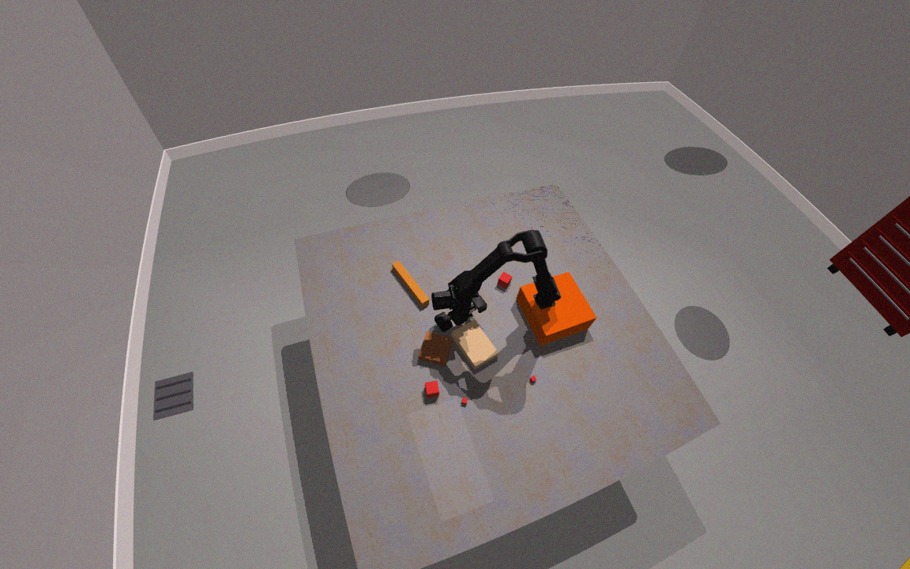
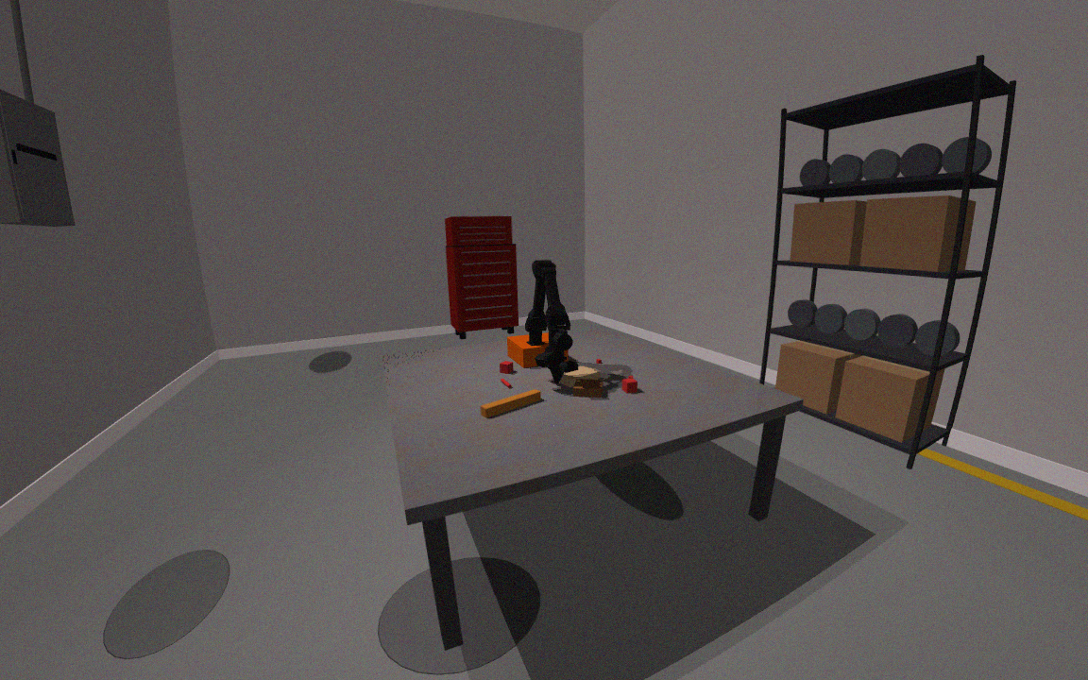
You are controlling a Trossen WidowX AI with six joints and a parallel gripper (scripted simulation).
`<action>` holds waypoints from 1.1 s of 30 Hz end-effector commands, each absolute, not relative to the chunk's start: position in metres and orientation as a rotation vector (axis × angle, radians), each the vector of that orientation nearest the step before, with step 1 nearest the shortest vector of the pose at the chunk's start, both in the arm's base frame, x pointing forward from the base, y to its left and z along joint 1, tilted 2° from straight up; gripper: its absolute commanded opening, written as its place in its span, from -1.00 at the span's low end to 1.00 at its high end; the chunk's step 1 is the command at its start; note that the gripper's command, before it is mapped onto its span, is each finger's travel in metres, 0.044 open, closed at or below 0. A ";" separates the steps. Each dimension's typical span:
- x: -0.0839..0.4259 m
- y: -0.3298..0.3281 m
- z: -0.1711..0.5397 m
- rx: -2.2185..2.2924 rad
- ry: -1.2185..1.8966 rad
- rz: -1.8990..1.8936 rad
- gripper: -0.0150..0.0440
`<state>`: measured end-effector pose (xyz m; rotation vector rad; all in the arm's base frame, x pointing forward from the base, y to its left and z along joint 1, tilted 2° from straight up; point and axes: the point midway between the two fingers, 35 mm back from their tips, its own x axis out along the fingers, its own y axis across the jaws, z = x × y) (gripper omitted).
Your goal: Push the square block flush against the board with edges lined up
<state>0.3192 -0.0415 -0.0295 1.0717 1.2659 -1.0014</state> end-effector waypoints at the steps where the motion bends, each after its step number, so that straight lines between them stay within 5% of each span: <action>1: 0.319 -0.038 -0.030 1.078 1.266 -1.001 -0.49; 33: 0.315 -0.016 -0.030 1.080 1.267 -1.001 -0.49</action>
